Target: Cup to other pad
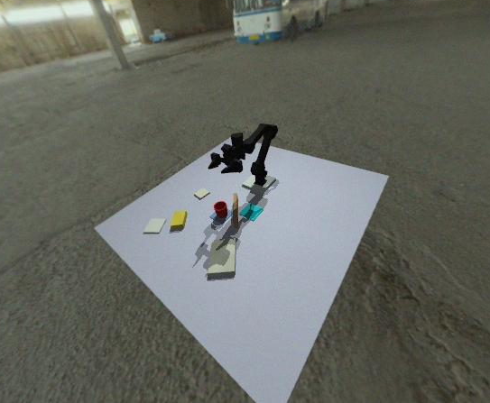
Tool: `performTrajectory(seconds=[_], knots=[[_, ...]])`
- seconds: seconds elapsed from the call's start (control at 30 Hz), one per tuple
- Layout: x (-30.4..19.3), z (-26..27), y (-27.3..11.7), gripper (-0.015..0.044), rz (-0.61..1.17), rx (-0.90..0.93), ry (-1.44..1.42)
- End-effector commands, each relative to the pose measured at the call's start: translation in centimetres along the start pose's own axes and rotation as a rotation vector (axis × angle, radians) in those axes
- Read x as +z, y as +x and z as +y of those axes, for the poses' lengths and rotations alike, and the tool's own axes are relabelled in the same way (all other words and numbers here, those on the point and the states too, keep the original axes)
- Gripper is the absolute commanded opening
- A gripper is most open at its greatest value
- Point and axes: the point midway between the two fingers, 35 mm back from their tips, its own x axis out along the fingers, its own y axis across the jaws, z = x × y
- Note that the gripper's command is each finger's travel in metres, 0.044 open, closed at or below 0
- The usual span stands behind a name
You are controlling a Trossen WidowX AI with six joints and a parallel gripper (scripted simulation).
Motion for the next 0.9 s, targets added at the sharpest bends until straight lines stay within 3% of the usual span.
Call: performTrajectory(seconds=[0.0,0.17,0.3,0.5,0.67,0.87], knots=[[-0.2,0.0,0.2,0.0374,0.014,-0.002,-0.015],[-5.7,-1.4,3.0,0.0243,0.380,0.032,-0.395],[-10.9,-2.8,3.7,0.0148,0.711,0.195,-0.714],[-17.0,-4.5,1.6,0.0148,1.115,0.679,-1.067],[-19.6,-4.5,-1.2,0.0148,1.268,1.180,-1.180],[-19.6,-4.2,-1.4,0.0148,1.271,1.200,-1.181]])
